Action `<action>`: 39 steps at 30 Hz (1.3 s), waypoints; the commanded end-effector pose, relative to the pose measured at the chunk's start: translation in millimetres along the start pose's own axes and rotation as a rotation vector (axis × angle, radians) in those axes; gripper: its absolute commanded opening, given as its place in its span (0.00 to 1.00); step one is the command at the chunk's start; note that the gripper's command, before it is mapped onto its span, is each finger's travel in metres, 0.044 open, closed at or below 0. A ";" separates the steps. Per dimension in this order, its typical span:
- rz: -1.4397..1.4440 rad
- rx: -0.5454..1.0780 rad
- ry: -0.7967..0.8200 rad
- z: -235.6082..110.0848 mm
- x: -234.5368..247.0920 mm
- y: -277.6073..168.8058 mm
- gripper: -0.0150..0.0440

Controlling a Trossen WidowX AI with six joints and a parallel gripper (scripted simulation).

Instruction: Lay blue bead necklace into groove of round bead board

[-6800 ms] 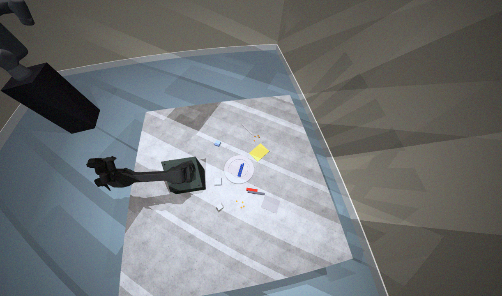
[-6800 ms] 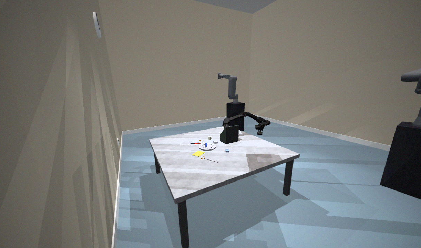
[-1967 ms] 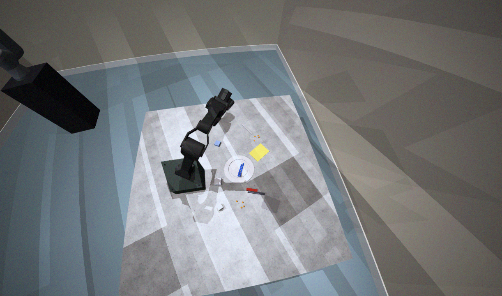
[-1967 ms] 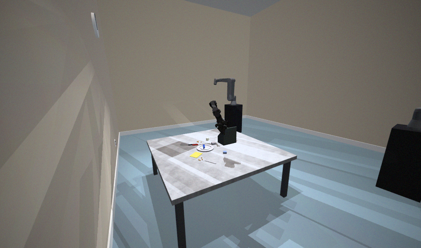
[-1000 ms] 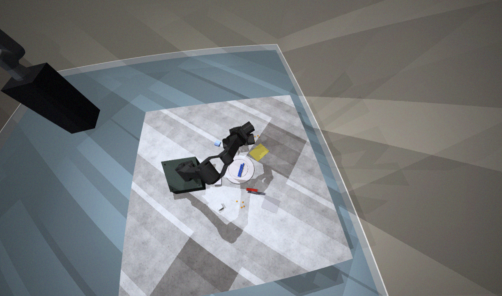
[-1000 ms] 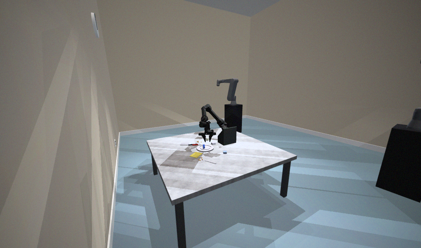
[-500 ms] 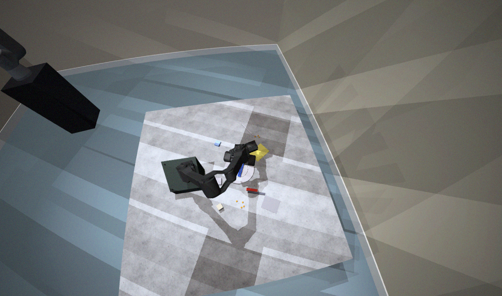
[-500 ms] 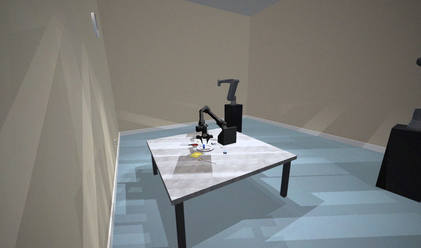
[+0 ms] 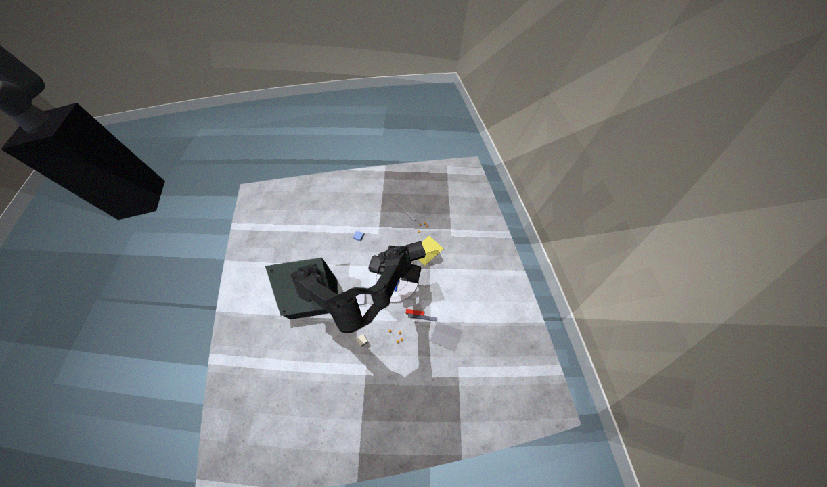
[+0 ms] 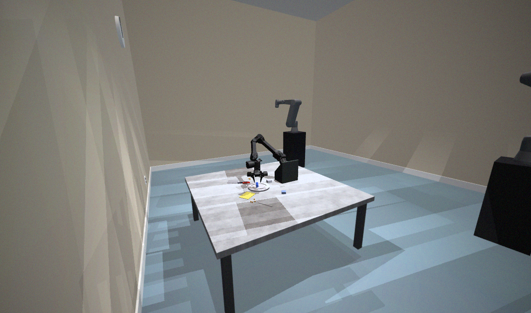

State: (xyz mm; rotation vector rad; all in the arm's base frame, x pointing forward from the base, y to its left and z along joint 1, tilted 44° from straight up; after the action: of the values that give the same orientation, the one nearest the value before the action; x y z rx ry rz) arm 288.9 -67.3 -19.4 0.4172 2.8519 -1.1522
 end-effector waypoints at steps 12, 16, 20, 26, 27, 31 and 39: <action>-0.004 0.005 0.001 18.9 0.6 0.2 0.68; -0.005 0.007 0.002 25.4 1.3 -0.1 0.68; -0.006 0.009 0.004 30.8 1.9 -0.4 0.68; 0.001 0.003 0.001 28.8 0.9 -0.9 0.59; 0.001 0.003 0.001 28.8 0.9 -0.9 0.54; 0.001 0.003 0.001 28.8 0.9 -0.9 0.37; 0.001 0.003 0.001 28.8 0.9 -0.9 0.25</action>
State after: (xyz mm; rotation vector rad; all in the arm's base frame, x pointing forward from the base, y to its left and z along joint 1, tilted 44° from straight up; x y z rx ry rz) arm 285.7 -87.4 -40.0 0.4180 2.8526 -1.1568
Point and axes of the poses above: the point midway between the two fingers, 35 mm back from their tips, its own z axis out along the fingers, its own x axis across the jaws, y = z × x, the point moved 6 cm from there along -z, back along the fingers, and after that the axes turned 15 degrees about -z, right-handed, at the moved point
